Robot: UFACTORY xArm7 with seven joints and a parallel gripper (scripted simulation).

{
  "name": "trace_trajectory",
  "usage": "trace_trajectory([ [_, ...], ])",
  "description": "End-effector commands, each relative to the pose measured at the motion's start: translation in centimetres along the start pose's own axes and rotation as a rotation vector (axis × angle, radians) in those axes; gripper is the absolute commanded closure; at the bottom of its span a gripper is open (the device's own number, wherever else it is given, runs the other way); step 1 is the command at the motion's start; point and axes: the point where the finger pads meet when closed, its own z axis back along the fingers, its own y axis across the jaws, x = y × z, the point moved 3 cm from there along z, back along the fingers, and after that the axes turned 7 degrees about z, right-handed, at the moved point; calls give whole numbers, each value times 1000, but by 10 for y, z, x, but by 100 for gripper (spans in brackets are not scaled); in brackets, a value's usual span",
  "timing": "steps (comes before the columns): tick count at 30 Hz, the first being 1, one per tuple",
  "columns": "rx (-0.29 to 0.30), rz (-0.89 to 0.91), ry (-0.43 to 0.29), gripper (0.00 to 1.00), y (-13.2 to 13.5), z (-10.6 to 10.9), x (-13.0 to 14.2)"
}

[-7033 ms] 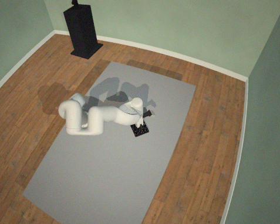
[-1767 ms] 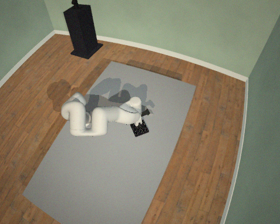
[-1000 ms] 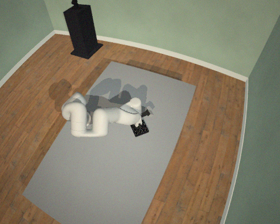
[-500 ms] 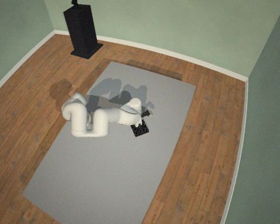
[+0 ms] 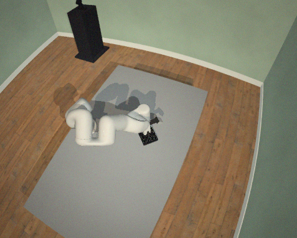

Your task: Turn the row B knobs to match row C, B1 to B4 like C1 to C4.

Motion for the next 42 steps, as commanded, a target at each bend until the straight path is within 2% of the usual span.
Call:
trace_trajectory([
  [1,2,1,3,81,0,1,-1],
  [13,2,1,3,81,0,1,-1],
  [14,2,1,3,92,0,1,-1],
  [42,2,1,3,92,0,1,-1],
])
